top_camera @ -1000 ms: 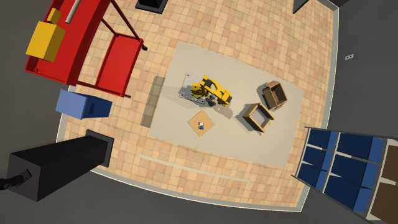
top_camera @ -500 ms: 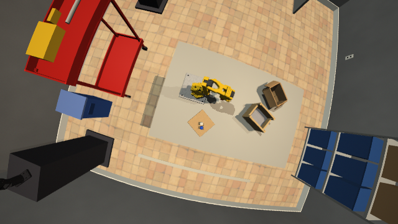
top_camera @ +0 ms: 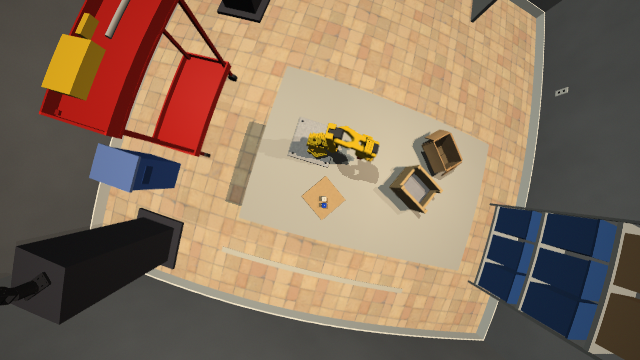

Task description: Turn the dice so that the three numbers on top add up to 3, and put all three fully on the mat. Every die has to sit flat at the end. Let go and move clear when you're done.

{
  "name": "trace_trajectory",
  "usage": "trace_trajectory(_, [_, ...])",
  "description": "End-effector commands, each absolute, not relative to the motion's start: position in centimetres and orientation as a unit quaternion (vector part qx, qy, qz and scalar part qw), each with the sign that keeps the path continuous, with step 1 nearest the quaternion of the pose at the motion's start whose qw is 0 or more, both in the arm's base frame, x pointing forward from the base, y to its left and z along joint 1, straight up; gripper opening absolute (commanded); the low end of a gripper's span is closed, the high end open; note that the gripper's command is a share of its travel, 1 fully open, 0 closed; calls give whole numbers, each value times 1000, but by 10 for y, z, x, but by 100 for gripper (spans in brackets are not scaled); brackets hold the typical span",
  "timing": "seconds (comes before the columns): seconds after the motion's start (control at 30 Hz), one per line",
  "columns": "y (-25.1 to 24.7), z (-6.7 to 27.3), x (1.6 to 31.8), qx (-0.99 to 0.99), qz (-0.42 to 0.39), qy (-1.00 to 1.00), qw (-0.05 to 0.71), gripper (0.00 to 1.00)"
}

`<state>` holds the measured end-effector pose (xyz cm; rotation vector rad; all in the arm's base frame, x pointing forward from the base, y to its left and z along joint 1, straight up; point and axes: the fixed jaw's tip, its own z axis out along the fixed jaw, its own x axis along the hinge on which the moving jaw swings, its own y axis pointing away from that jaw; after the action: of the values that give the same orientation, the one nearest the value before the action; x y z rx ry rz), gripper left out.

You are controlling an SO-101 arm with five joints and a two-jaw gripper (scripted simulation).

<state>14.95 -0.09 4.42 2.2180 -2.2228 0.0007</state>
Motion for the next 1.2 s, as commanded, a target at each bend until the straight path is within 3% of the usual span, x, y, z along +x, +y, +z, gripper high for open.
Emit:
trace_trajectory(0.0, [1, 44, 152, 707, 2, -707, -2, 0])
trace_trajectory(1.17, [1, 35, 152, 707, 2, -707, -2, 0])
